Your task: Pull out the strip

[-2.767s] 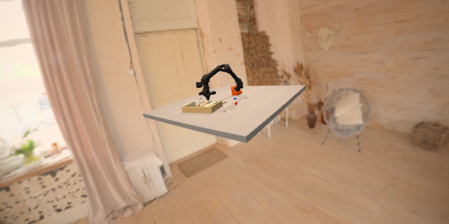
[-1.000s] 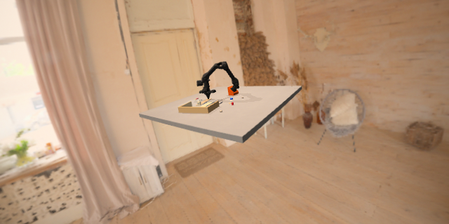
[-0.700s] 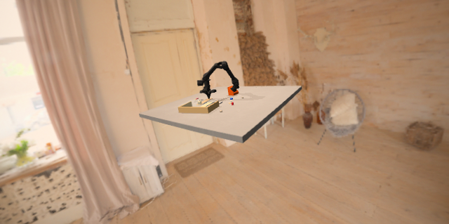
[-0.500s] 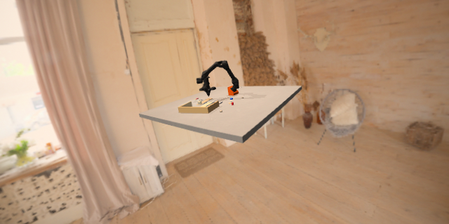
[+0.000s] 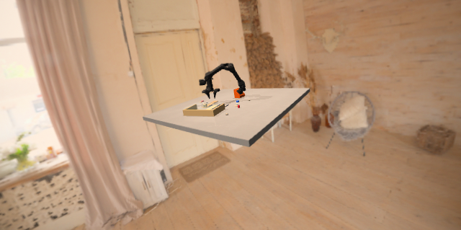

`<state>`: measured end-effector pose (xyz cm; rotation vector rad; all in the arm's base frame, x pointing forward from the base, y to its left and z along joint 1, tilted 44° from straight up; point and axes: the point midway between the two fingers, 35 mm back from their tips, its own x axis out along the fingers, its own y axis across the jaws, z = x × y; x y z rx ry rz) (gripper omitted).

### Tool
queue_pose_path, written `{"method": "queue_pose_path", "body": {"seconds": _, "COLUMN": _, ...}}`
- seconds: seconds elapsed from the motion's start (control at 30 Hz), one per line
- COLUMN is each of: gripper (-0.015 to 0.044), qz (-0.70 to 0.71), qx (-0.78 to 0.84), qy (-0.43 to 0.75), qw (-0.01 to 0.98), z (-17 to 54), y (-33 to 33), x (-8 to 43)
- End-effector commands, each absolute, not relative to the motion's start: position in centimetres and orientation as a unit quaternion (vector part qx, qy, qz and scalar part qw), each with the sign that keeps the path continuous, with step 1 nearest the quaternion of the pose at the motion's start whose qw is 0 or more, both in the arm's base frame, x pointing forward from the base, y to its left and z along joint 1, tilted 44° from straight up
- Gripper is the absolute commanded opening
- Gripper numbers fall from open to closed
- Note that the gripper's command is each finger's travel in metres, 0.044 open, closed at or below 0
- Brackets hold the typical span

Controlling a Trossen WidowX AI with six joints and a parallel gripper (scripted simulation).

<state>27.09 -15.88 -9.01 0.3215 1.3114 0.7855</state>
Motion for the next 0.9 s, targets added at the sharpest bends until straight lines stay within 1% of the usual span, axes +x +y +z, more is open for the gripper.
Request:
{"method": "queue_pose_path", "body": {"seconds": 0.0, "gripper": 0.0394, "qz": 0.354, "qx": 0.146, "qy": 0.589, "qw": 0.711, "z": -8.5, "y": -15.7, "x": 28.6}}
{"method": "queue_pose_path", "body": {"seconds": 0.07, "gripper": 0.044, "qz": 0.354, "qx": 0.146, "qy": 0.589, "qw": 0.711, "z": -8.3, "y": -15.7, "x": 29.2}}
{"method": "queue_pose_path", "body": {"seconds": 0.87, "gripper": 0.044, "qz": 0.355, "qx": 0.146, "qy": 0.587, "qw": 0.713, "z": -5.7, "y": -15.0, "x": 37.2}}
